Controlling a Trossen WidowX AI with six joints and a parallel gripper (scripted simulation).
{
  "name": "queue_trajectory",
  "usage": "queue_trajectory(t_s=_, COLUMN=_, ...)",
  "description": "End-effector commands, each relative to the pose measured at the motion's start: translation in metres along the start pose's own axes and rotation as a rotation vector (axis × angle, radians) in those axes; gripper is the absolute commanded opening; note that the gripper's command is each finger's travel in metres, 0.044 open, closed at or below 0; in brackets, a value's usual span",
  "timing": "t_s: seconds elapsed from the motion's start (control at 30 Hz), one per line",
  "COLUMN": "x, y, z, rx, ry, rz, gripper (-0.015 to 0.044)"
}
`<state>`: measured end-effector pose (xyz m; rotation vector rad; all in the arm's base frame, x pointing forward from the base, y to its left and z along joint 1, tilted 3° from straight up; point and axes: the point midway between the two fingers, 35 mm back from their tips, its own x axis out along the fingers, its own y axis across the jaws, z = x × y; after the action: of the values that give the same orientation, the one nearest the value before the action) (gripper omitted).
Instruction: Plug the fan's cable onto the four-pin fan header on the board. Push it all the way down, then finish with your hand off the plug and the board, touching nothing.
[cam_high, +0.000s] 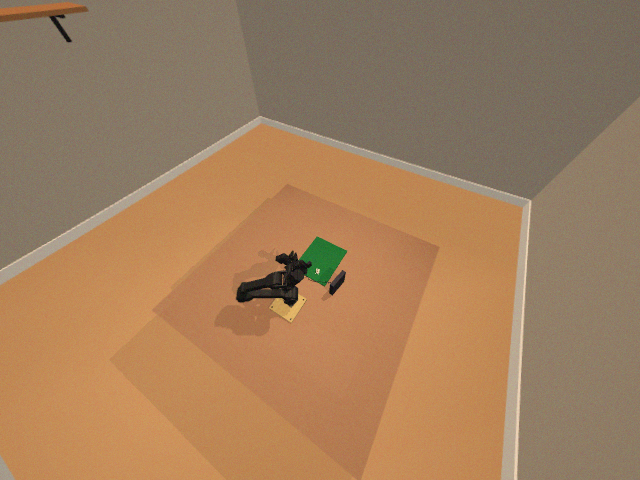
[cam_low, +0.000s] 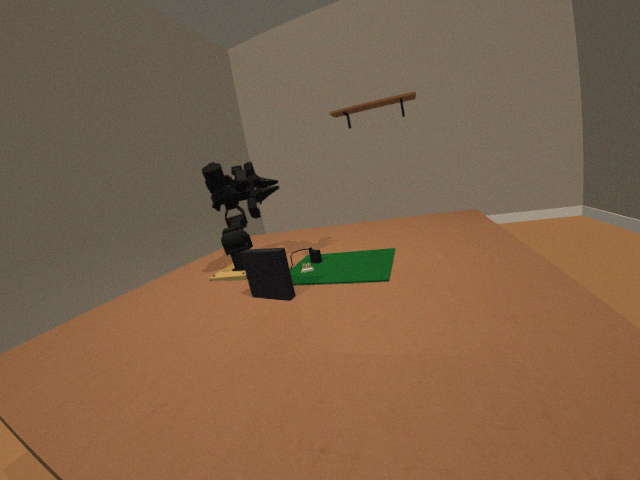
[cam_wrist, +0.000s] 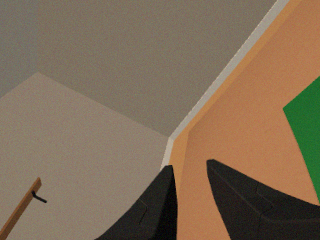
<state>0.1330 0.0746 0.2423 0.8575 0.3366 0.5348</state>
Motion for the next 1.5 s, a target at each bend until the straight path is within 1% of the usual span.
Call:
queue_trajectory(t_s=0.0, x=0.000, y=0.000, z=0.000, rx=0.000, ry=0.000, rz=0.000, gripper=0.0116)
queue_trajectory(t_s=0.13, x=0.001, y=-0.001, z=0.006, rx=0.049, ry=0.027, rz=-0.035, gripper=0.0221)
queue_trajectory(t_s=0.4, x=0.015, y=-0.018, z=0.032, rx=0.244, ry=0.242, rz=-0.280, gripper=0.0431)
queue_trajectory(t_s=0.43, x=0.018, y=-0.022, z=0.034, rx=0.261, ry=0.276, rz=-0.319, gripper=0.0440)
queue_trajectory(t_s=0.6, x=0.034, y=-0.040, z=0.039, rx=0.298, ry=0.462, rz=-0.528, gripper=0.0440)
queue_trajectory(t_s=0.77, x=0.054, y=-0.059, z=0.037, rx=0.252, ry=0.653, rz=-0.747, gripper=0.0440)
queue_trajectory(t_s=0.93, x=0.077, y=-0.076, z=0.031, rx=0.126, ry=0.829, rz=-0.957, gripper=0.0440)
queue_trajectory(t_s=1.1, x=0.103, y=-0.089, z=0.020, rx=-0.072, ry=0.980, rz=-1.146, gripper=0.0440)
queue_trajectory(t_s=1.17, x=0.107, y=-0.090, z=0.019, rx=-0.104, ry=0.998, rz=-1.170, gripper=0.0440)
queue_trajectory(t_s=1.47, x=0.108, y=-0.092, z=0.017, rx=-0.104, ry=0.998, rz=-1.170, gripper=0.0440)
